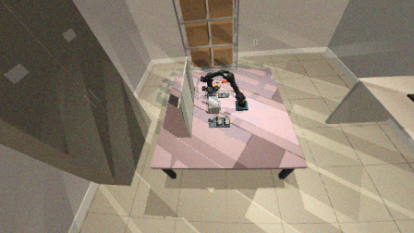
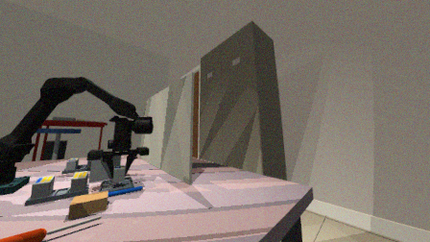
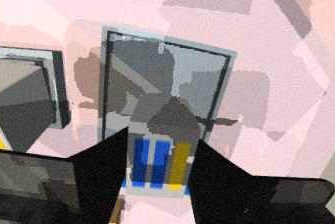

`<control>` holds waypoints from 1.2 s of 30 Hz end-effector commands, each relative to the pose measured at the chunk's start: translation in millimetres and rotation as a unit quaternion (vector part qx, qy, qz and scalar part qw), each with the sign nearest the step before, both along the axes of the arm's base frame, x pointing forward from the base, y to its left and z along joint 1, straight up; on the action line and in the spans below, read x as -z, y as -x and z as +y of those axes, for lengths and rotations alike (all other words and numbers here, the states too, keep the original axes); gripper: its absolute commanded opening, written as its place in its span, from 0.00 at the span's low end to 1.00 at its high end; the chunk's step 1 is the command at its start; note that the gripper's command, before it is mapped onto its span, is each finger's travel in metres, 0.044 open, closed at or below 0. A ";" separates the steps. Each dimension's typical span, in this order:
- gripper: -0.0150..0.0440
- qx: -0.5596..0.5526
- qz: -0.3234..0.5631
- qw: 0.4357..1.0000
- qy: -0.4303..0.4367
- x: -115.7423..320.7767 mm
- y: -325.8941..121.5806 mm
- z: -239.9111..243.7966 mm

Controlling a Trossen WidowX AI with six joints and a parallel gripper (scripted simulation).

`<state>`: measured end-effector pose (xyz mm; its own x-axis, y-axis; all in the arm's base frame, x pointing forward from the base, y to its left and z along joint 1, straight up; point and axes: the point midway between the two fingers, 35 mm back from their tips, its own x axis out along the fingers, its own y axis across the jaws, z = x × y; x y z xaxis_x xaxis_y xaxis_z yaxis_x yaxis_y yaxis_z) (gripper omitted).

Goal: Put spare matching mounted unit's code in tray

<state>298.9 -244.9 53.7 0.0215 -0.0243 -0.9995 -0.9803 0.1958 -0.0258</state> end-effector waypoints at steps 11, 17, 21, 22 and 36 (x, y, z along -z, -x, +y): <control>0.30 0.000 0.000 1.000 0.000 6.6 1.2 0.9; 0.57 0.000 0.000 1.000 0.000 6.6 1.2 0.9; 0.74 0.000 0.000 1.000 0.000 6.6 1.2 0.9; 0.79 0.000 0.000 1.000 0.000 6.6 1.2 0.9; 1.00 -0.001 0.002 1.000 0.001 -97.4 4.1 3.7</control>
